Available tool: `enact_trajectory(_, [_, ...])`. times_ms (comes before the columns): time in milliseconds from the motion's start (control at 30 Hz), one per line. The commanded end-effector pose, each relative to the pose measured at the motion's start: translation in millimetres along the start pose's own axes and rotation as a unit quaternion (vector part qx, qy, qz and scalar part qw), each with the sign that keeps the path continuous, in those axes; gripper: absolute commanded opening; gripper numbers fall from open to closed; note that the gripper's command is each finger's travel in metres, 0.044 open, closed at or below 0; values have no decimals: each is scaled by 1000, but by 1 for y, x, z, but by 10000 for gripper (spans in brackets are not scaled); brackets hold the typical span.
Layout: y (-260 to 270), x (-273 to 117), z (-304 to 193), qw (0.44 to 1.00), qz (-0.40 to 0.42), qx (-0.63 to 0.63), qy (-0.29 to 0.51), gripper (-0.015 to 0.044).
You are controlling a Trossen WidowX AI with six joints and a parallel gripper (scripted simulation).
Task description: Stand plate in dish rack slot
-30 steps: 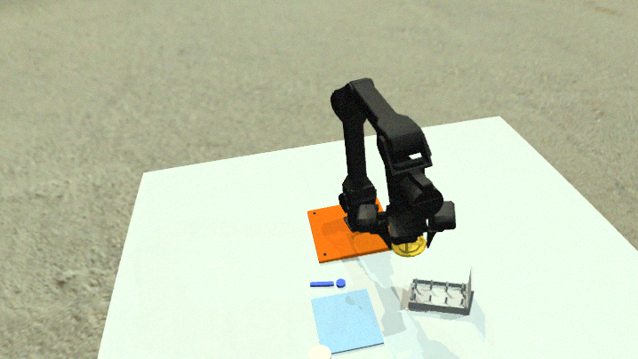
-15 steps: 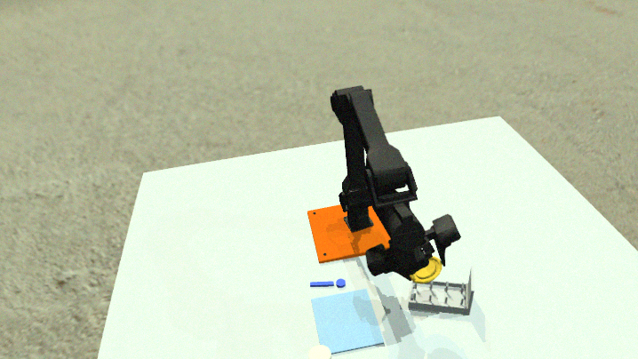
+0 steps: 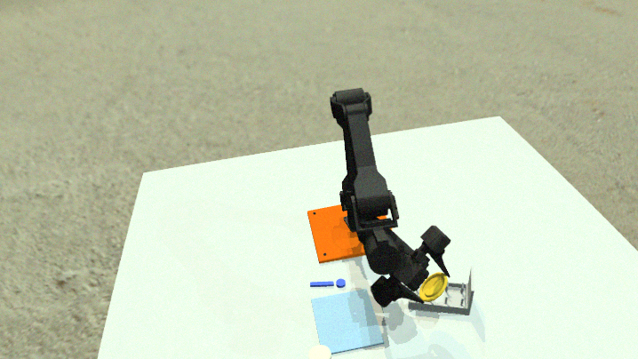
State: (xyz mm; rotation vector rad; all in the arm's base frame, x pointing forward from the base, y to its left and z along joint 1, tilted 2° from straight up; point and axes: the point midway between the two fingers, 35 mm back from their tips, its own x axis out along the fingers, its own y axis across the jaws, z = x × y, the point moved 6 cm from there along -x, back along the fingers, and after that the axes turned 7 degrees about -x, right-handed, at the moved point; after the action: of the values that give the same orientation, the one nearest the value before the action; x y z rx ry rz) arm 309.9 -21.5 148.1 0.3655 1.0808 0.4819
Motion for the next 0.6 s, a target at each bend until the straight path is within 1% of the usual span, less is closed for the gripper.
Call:
enact_trajectory(0, [-9, 6, -4, 999, 26, -33, -26, 0])
enact_trajectory(300, [-24, 13, -17, 983, 71, -138, -101, 0])
enact_trajectory(567, [-32, 15, -33, 951, 111, -227, -176, 0])
